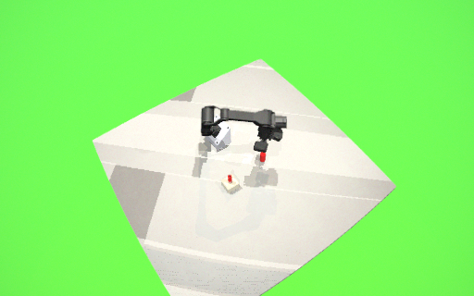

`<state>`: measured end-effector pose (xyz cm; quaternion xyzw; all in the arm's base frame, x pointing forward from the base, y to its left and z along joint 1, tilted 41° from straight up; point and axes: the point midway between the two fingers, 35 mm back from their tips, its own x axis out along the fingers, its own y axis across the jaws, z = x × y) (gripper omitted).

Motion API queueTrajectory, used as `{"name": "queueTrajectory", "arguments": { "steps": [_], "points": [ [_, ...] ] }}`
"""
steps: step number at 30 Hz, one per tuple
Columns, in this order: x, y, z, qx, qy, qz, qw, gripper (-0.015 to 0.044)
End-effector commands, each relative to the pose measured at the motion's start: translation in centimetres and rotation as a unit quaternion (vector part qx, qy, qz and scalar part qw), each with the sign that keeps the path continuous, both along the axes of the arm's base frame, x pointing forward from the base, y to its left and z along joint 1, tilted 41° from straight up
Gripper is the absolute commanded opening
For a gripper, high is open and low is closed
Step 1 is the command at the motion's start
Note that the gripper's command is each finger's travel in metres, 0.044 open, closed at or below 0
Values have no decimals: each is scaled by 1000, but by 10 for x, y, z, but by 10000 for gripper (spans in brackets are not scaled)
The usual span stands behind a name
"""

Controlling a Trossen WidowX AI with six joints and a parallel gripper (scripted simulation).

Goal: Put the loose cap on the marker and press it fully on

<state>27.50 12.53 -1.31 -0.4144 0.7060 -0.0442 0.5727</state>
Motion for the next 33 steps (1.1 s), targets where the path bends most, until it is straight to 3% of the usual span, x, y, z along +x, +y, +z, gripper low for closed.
{"name": "queueTrajectory", "arguments": {
  "steps": [1, 33],
  "points": [
    [0, -18, -18, -7, 7, 3, 1000, 247],
    [3, -53, -58, -8, 6, 3, 1000, 247]
  ]
}}
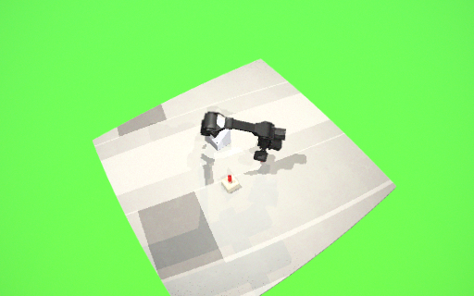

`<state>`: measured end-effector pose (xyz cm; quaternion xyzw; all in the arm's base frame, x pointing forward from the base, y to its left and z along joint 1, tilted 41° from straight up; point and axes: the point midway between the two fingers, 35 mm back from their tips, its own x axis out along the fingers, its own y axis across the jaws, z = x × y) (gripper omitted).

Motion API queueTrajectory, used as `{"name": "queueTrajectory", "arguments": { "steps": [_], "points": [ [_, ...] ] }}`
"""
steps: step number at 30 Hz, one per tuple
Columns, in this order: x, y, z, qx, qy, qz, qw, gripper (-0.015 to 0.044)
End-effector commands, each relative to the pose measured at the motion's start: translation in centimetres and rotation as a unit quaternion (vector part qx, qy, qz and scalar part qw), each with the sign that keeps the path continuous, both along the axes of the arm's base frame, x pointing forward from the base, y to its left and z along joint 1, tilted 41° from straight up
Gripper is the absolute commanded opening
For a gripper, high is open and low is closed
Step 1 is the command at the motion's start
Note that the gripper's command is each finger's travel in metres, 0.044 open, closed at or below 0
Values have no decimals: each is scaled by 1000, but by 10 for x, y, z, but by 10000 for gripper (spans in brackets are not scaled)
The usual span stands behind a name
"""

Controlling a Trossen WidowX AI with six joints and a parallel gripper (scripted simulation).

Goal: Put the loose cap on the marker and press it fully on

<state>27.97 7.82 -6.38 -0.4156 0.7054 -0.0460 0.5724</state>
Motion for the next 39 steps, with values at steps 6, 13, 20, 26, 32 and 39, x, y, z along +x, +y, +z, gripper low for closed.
{"name": "queueTrajectory", "arguments": {
  "steps": [6, 13, 20, 26, 32, 39],
  "points": [
    [-2, -12, -14, -6, 7, 3, 1000, 247],
    [-3, -20, -22, -7, 7, 3, 1000, 247],
    [-3, -24, -26, -7, 7, 3, 1000, 247],
    [-3, -24, -26, -7, 7, 3, 1000, 129],
    [-3, -24, -26, -7, 7, 3, 1000, 89],
    [-1, -14, -16, -6, 7, 3, 1000, 0]
  ]
}}
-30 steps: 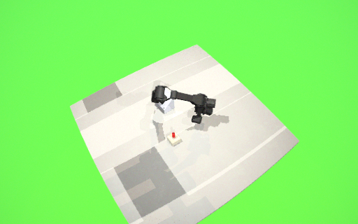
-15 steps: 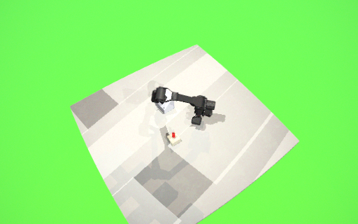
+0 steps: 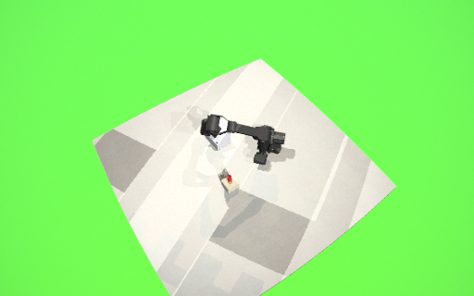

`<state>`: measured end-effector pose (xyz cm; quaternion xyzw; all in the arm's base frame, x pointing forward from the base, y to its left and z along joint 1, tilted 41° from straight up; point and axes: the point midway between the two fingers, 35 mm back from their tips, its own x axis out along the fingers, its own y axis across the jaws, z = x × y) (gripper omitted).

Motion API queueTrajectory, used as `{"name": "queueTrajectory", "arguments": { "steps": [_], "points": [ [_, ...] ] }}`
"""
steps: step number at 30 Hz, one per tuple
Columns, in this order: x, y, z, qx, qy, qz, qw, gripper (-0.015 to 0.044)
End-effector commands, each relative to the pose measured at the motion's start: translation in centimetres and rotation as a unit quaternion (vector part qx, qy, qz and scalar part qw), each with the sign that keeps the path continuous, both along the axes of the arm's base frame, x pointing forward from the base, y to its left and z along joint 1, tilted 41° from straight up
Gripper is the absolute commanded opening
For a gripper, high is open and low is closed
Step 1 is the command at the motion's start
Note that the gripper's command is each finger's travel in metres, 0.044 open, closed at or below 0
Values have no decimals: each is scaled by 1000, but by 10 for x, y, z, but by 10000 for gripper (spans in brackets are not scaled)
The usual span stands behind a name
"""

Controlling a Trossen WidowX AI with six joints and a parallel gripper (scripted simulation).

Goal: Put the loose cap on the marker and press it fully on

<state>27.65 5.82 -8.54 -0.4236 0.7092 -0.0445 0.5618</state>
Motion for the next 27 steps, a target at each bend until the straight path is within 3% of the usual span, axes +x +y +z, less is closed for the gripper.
{"name": "queueTrajectory", "arguments": {
  "steps": [1, 15, 27],
  "points": [
    [2, 8, 8, 2, -4, -2, 1000, 0],
    [1, 37, 42, 2, -3, -2, 1000, 0],
    [15, 19, 76, 6, -3, -1, 1000, 0]
  ]
}}
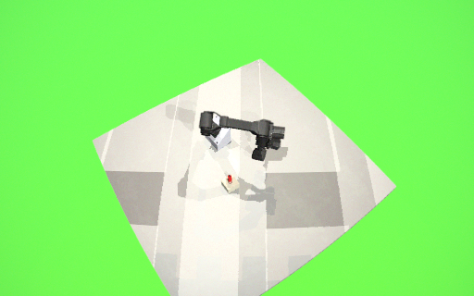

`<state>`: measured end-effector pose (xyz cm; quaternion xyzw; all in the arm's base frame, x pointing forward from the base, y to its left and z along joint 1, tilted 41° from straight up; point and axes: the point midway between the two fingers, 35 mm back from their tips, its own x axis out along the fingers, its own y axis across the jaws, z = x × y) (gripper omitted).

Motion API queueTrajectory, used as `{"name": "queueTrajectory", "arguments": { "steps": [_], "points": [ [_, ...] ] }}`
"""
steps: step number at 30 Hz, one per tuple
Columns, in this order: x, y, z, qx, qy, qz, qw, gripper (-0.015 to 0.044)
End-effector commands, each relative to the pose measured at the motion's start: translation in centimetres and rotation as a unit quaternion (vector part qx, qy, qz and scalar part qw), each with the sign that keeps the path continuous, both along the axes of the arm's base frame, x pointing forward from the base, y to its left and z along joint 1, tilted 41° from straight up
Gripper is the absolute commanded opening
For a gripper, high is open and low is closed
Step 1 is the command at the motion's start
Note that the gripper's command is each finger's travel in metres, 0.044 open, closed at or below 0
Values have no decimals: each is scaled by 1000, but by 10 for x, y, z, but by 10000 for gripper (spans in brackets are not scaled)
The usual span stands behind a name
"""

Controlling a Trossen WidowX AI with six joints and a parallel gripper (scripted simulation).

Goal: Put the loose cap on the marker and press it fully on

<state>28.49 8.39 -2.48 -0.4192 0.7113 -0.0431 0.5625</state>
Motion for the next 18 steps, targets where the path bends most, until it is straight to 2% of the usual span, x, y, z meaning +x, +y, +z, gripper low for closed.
{"name": "queueTrajectory", "arguments": {
  "steps": [1, 18],
  "points": [
    [8, -8, 19, 2, -4, 3, 1000, 0],
    [20, -52, 86, 4, -4, 4, 1000, 0]
  ]
}}
